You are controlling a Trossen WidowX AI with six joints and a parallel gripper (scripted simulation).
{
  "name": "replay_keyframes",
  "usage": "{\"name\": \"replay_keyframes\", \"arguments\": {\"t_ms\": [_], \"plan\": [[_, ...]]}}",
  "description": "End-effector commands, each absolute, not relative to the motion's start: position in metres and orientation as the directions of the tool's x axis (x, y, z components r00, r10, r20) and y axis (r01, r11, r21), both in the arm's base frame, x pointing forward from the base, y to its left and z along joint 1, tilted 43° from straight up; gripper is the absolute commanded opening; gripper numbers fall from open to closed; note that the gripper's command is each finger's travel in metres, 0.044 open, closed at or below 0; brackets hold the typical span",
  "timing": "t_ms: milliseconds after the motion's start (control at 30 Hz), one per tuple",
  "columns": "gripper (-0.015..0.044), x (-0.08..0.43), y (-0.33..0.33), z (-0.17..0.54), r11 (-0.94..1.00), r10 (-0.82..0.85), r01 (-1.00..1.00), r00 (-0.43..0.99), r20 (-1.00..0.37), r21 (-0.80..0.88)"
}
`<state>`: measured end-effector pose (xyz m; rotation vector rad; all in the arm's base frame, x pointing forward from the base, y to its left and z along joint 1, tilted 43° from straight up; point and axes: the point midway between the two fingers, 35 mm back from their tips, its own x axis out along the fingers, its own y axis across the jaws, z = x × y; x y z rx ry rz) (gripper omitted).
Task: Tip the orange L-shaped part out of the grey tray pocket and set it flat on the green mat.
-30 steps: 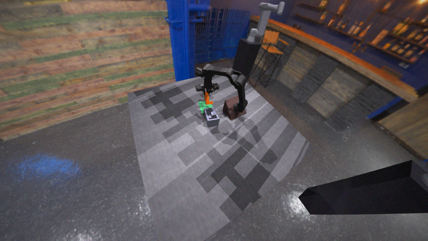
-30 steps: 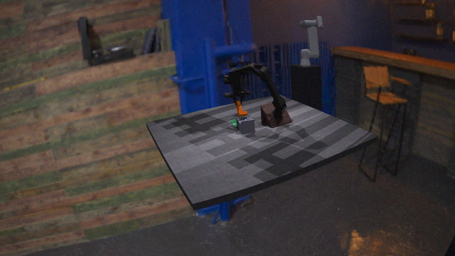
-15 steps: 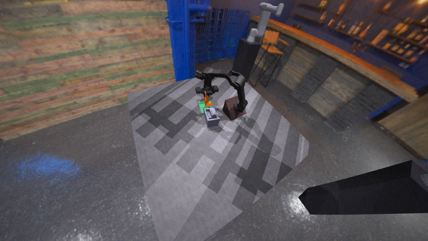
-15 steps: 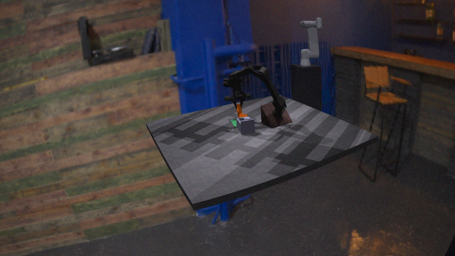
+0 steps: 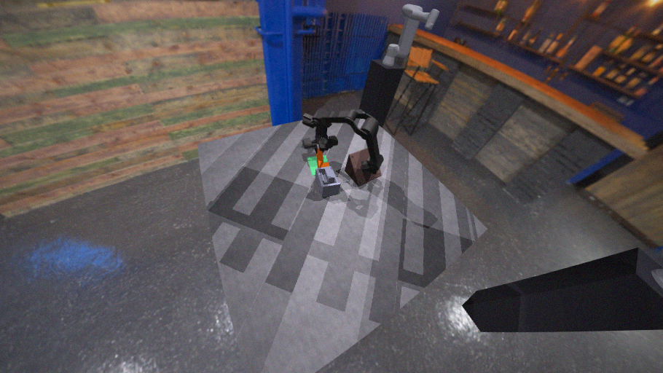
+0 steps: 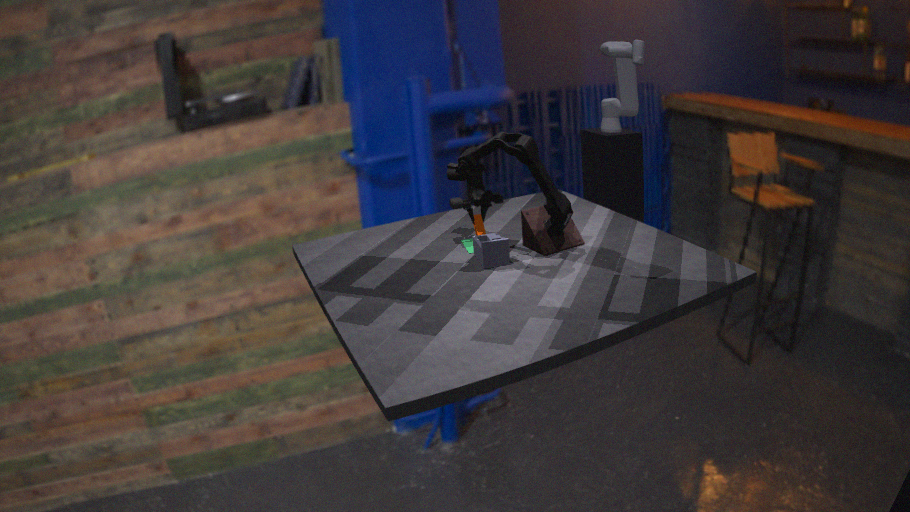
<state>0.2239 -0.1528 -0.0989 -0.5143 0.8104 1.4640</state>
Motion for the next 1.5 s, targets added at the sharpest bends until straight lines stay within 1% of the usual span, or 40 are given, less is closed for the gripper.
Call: {"name": "replay_keyframes", "arguments": {"t_ms": [0, 300, 633, 800, 967, 1467], "plan": [[0.0, 0.224, -0.15, -0.101, 0.082, 0.665, -0.982, -0.073, -0.743, 0.17], [0.0, 0.223, -0.151, -0.101, 0.075, 0.664, -0.983, -0.077, -0.744, 0.169], [0.0262, 0.223, -0.152, -0.099, 0.075, 0.664, -0.983, -0.077, -0.744, 0.169], [0.0394, 0.229, -0.18, -0.072, 0.078, 0.663, -0.982, -0.076, -0.745, 0.17], [0.04, 0.23, -0.209, -0.036, 0.082, 0.664, -0.982, -0.074, -0.744, 0.171], [0.04, 0.23, -0.207, -0.041, 0.094, 0.66, -0.981, -0.064, -0.748, 0.167]]}}
